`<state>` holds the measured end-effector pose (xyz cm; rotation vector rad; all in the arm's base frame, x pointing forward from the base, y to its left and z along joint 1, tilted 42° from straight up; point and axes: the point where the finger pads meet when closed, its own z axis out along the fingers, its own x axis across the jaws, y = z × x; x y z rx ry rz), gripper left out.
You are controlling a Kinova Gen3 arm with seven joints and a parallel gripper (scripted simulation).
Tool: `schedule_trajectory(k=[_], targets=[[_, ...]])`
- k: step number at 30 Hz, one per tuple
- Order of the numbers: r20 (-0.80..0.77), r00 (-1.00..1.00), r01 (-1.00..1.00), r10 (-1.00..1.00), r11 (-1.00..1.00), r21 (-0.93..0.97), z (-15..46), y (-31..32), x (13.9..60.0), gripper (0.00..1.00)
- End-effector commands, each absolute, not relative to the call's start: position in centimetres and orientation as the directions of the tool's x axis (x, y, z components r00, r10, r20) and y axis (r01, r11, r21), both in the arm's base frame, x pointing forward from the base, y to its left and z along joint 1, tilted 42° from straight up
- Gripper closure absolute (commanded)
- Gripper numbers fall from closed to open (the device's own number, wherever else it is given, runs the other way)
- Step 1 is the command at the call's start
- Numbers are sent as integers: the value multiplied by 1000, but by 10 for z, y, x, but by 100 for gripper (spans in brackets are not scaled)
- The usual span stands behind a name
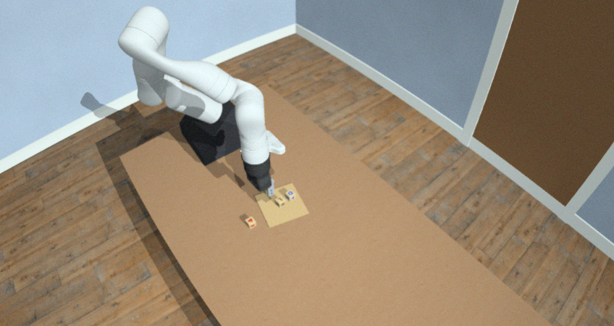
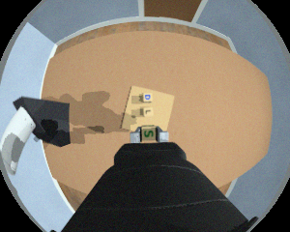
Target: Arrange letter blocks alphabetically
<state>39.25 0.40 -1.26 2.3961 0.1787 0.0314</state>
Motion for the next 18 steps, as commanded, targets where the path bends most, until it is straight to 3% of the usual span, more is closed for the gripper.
schedule_trajectory(k=[1,18], targets=[[-37,989,132,145,-725,676,-13,4,393,51],[-37,989,132,145,-725,676,-19,-1,394,51]])
